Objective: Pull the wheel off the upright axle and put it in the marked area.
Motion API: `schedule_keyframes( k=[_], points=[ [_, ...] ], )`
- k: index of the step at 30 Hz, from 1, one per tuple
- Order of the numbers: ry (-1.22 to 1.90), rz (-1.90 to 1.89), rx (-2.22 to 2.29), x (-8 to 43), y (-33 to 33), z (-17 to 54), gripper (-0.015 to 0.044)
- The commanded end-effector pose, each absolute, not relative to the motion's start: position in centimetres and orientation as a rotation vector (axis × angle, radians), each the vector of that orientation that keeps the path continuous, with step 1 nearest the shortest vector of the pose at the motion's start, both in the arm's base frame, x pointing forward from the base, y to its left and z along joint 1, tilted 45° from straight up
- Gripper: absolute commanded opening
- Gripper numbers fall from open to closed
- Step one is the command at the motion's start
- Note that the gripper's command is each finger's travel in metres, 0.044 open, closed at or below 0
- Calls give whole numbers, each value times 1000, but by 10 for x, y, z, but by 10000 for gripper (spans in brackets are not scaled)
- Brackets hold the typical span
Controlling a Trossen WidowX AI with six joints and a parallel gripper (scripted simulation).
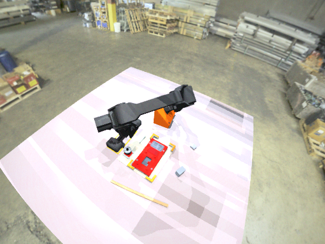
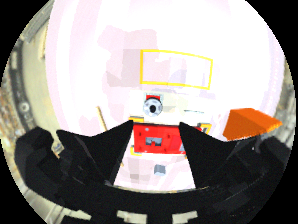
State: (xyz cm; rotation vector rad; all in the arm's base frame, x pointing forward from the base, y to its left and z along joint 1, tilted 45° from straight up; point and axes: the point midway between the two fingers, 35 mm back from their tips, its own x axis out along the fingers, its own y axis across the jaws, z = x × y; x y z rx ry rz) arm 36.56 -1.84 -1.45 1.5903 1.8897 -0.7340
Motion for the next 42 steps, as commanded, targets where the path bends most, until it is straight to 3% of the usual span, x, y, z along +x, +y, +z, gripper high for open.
schedule_keyframes(
  k=[1, 18, 21, 31, 37, 42],
  points=[
    [1889, -743, 1589, 370, -19, -15, 300],
    [1891, -740, 1591, 361, 34, -67, 300],
    [1903, -742, 1576, 360, 32, -65, 221],
    [1903, -742, 1576, 360, 32, -65, 155],
    [1902, -742, 1576, 360, 31, -64, 0],
    [1902, -742, 1577, 361, 30, -63, 0]
  ],
)
